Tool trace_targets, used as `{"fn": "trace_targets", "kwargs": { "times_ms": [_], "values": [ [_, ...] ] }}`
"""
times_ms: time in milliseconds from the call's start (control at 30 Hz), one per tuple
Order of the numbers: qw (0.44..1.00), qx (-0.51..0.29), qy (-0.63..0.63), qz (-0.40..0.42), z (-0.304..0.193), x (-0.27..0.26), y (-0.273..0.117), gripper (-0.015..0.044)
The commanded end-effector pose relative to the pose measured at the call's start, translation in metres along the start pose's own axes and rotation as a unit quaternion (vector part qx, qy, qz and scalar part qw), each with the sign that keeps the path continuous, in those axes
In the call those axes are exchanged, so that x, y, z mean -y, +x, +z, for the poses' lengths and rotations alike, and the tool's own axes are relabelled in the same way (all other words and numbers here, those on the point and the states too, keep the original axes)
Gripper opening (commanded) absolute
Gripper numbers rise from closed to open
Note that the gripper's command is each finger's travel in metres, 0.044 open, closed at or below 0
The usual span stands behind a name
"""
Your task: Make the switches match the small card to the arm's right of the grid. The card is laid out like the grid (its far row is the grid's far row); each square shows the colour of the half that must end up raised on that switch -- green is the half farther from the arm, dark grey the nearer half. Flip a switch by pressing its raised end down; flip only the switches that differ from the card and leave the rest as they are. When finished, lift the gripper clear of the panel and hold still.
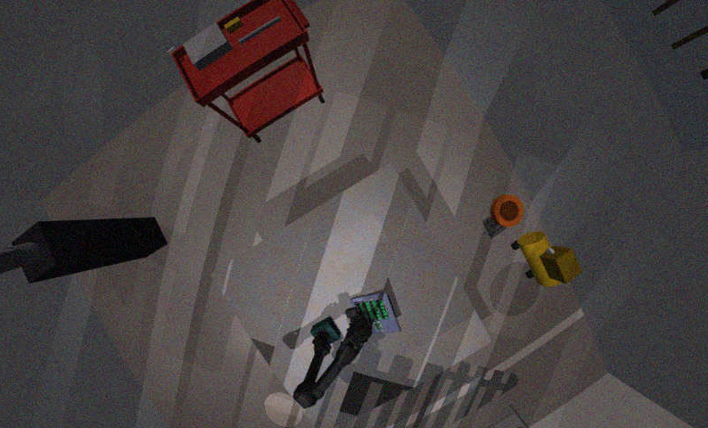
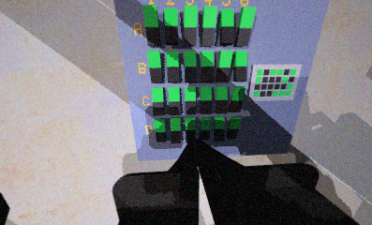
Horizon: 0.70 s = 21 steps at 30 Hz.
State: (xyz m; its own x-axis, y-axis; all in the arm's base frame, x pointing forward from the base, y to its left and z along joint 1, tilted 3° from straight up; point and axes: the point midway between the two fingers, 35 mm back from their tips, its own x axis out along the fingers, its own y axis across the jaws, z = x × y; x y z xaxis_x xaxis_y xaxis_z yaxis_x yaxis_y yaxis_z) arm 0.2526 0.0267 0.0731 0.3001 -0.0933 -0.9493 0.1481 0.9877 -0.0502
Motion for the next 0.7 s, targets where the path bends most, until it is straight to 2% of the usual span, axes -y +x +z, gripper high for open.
{"fn": "trace_targets", "kwargs": {
  "times_ms": [0, 333, 500, 667],
  "values": [
    [1.000, 0.010, 0.003, 0.001, 0.001, 0.001, -0.020, 0.0000],
    [1.000, 0.010, 0.002, -0.001, -0.018, 0.041, -0.020, 0.0000],
    [1.000, 0.022, 0.002, -0.001, -0.018, 0.041, 0.013, 0.0000],
    [1.000, 0.023, 0.002, -0.001, -0.018, 0.041, 0.015, 0.0000]
  ]
}}
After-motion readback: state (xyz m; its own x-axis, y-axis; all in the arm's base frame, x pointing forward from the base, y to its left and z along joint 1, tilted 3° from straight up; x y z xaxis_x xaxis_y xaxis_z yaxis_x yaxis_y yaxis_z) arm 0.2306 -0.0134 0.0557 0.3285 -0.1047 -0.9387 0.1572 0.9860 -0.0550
